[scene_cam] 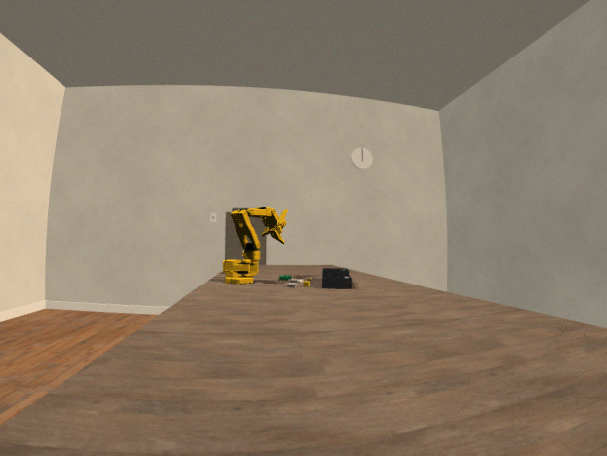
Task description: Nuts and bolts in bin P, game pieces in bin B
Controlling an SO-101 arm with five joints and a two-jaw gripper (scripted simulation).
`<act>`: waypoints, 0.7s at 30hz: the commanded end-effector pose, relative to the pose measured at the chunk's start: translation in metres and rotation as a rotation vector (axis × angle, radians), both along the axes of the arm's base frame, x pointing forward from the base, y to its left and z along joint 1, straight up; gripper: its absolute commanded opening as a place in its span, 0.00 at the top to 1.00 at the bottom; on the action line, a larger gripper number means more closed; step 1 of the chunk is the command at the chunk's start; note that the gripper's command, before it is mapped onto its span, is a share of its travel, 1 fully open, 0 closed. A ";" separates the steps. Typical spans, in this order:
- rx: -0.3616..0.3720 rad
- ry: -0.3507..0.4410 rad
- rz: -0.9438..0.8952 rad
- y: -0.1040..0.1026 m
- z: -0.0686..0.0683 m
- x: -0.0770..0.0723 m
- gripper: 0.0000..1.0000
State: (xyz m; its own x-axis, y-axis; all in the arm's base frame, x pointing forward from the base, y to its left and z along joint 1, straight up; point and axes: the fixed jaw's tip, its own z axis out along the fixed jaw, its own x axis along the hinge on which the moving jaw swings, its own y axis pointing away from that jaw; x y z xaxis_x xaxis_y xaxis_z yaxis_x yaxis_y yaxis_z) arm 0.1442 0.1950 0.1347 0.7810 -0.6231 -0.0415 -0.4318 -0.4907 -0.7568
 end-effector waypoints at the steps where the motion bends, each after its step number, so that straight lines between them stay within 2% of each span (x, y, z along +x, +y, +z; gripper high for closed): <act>1: 0.006 -0.001 -0.001 0.000 0.001 0.000 0.00; 6: 0.009 0.022 -0.036 -0.003 0.001 0.002 0.00; 13: 0.025 0.126 -0.203 -0.020 -0.003 0.013 0.00; 15: 0.025 0.126 -0.203 -0.020 -0.003 0.013 0.00; 21: 0.062 0.281 -0.472 -0.047 -0.008 0.026 0.00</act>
State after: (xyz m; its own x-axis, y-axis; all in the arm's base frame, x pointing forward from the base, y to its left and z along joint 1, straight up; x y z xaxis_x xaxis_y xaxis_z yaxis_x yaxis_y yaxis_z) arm 0.1616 0.1606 0.1204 0.5077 -0.8384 -0.1983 -0.7169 -0.2834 -0.6370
